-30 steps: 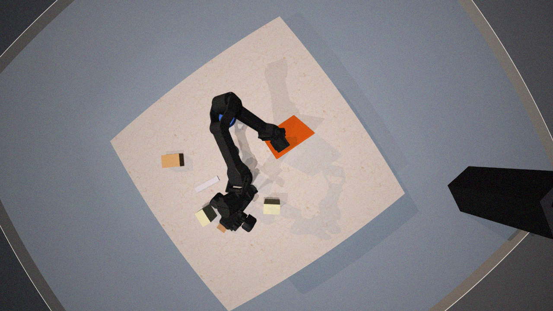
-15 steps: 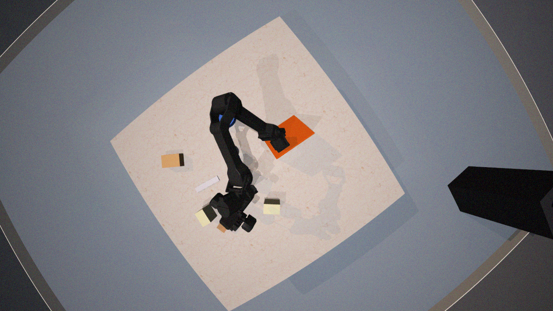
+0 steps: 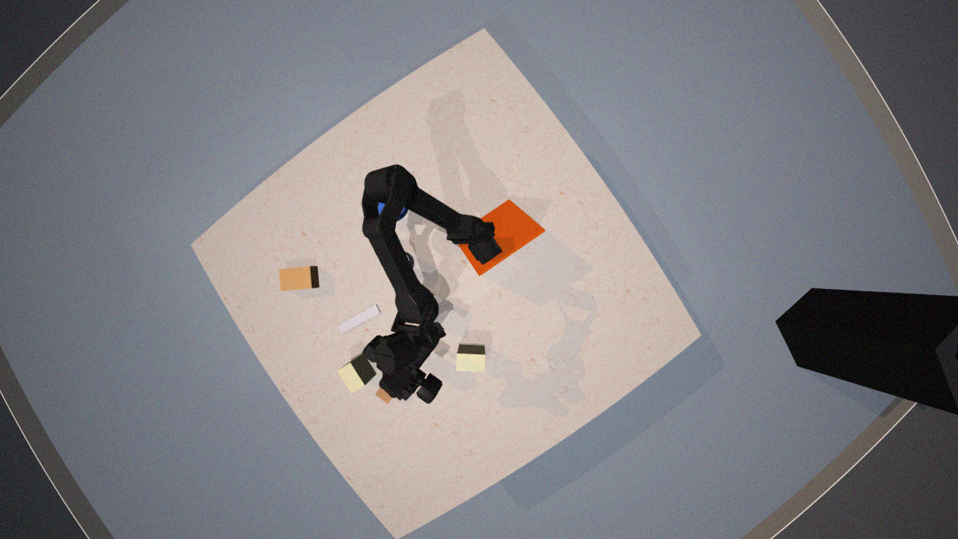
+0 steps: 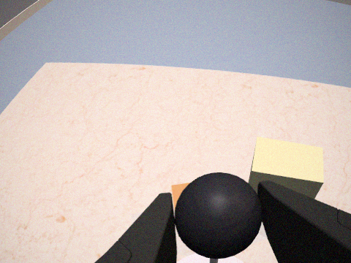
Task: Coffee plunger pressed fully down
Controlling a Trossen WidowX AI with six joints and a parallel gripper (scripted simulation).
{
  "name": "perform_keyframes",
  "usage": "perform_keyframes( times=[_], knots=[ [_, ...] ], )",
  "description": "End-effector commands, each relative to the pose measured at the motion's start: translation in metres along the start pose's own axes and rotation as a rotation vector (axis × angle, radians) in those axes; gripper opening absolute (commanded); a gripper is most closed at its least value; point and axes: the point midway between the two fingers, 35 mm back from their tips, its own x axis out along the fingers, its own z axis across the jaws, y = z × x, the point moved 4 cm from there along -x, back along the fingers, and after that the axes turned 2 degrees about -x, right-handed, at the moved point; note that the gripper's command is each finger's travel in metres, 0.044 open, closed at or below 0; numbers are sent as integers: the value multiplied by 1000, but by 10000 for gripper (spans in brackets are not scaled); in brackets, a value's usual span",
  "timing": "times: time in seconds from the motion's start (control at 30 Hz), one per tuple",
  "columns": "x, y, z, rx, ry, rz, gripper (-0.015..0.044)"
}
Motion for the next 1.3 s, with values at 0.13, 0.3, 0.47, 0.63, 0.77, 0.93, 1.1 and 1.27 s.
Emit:
perform_keyframes(
  times=[0.13,0.3,0.47,0.63,0.77,0.93,1.1,1.27],
  knots=[
    [14,26,3,-17,-8,42,125],
    [19,33,3,-17,-8,43,125],
    [24,40,3,-17,-8,43,125],
    [28,47,3,-17,-8,42,125],
    [32,52,3,-18,-7,42,125],
    [37,59,3,-18,-6,42,125],
    [42,65,3,-19,-5,41,125],
    [47,71,2,-20,-4,40,125]
  ],
)
